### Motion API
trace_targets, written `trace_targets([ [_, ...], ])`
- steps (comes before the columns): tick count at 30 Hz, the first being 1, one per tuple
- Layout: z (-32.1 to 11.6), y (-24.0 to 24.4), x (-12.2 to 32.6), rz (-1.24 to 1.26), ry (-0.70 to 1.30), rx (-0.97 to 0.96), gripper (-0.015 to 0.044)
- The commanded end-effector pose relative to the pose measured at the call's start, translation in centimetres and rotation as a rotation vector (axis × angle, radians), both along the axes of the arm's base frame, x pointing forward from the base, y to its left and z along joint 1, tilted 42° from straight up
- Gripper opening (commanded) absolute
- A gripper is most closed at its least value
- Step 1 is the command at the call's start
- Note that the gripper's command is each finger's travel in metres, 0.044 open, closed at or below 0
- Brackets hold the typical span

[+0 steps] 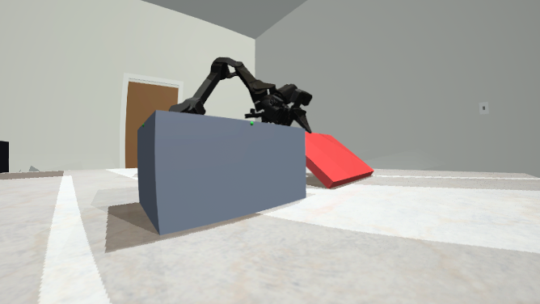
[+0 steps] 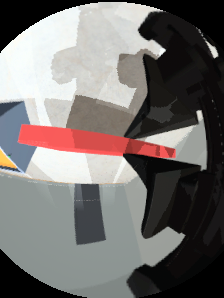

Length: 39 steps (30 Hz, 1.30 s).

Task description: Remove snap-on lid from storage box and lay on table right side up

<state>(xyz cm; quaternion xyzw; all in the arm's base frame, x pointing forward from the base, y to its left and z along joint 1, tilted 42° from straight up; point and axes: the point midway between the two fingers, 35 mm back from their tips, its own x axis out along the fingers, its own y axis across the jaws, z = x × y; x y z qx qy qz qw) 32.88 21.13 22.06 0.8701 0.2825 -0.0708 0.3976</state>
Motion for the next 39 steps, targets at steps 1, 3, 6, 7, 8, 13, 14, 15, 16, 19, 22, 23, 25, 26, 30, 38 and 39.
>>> trace_targets([
  [1, -0.8, 0.5, -0.1, 0.014, 0.012, -0.009, 0.0000],
  [3, -0.9, 0.6, -0.1, 0.014, 0.012, -0.009, 0.0000],
  [6, -1.0, 0.8, -0.1, 0.014, 0.012, -0.009, 0.0000],
  [7, -1.1, 0.9, -0.1, 0.014, 0.012, -0.009, 0.0000],
  [8, -1.2, 0.9, -0.1, 0.014, 0.012, -0.009, 0.0000],
  [13, -1.5, 1.2, 0.0, 0.014, 0.012, -0.009, 0.0000],
  [14, -1.5, 1.2, 0.0, 0.014, 0.012, -0.009, 0.0000],
  [15, -1.6, 1.3, 0.0, 0.014, 0.012, -0.009, 0.0000],
  [16, -1.6, 1.3, 0.0, 0.014, 0.012, -0.009, 0.0000],
  [19, -1.8, 1.5, 0.0, 0.014, 0.012, -0.009, 0.0000],
  [22, -2.0, 1.7, 0.0, 0.014, 0.012, -0.008, 0.0000],
  [23, -2.1, 1.7, 0.0, 0.014, 0.012, -0.008, 0.0000],
  [25, -2.2, 1.8, 0.0, 0.014, 0.012, -0.008, 0.0000],
  [26, -2.2, 1.9, 0.1, 0.014, 0.013, -0.008, 0.0000],
  [30, -2.5, 2.1, 0.1, 0.014, 0.013, -0.008, 0.0000],
  [38, -2.9, 2.5, 0.1, 0.014, 0.013, -0.008, 0.0000],
  [39, -3.0, 2.6, 0.2, 0.014, 0.013, -0.008, 0.0000],
])
